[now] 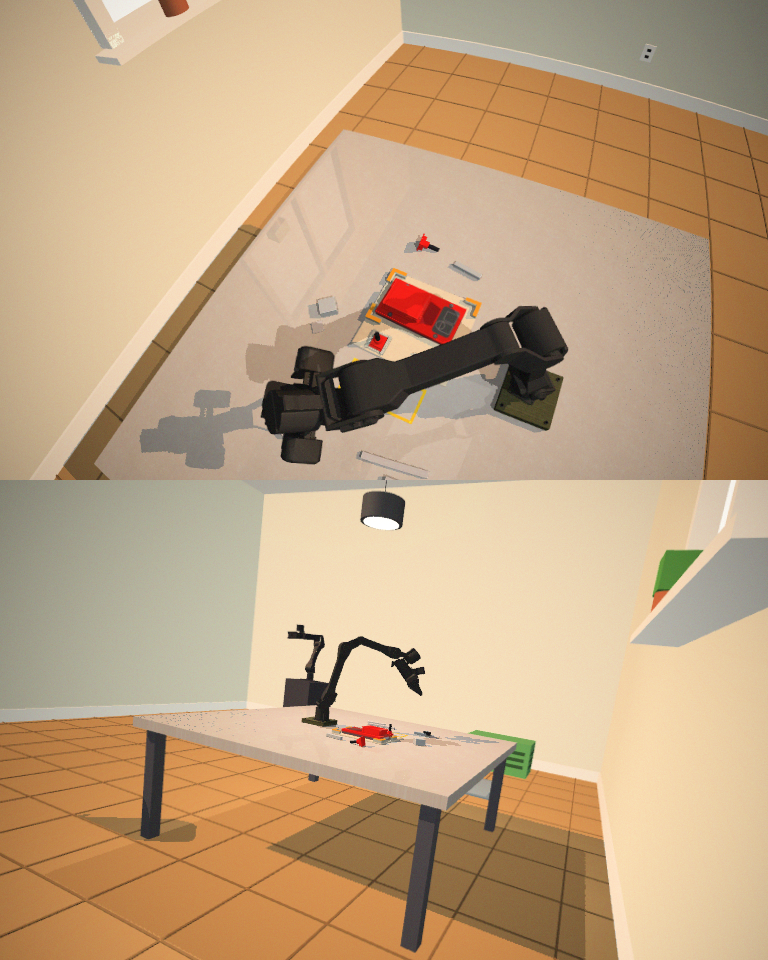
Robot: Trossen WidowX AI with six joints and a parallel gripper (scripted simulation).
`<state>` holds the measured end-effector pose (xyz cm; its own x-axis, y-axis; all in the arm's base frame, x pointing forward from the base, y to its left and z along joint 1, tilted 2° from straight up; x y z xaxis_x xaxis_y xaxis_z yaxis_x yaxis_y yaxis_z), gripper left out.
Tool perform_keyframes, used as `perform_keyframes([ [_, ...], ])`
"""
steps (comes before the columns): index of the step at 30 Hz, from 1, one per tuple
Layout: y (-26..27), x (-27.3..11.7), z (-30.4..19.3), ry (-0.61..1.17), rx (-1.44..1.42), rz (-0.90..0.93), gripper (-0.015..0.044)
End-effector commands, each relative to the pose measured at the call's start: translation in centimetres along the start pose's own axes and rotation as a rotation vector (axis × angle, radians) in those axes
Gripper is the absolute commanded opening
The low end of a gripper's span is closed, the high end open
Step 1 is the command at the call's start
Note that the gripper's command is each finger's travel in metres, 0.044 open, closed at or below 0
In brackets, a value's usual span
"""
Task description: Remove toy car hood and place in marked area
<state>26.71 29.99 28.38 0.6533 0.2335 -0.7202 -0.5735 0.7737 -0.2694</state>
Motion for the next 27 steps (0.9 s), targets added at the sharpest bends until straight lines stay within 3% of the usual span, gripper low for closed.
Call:
perform_keyframes([
  [1,-4.4,1.8,-1.4,0.117,0.015,-0.027,0.0440],
  [10,-16.1,4.2,-7.5,0.433,0.133,-0.036,0.0440],
  [19,-26.3,2.4,-16.7,0.713,0.373,0.066,0.0440],
  [27,-27.7,1.6,-18.6,0.750,0.424,0.093,0.0440],
])
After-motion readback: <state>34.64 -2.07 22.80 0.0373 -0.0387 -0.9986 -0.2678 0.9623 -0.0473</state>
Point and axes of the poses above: the point midway between the two fingers, 35 mm back from their tips, its own x axis out along the fingers, its own y axis across the jaws, z = x × y, the point moved 10 cm from there along -x, back along the fingers, and after that the axes turned 10 degrees about -x, right-handed, at the moved point
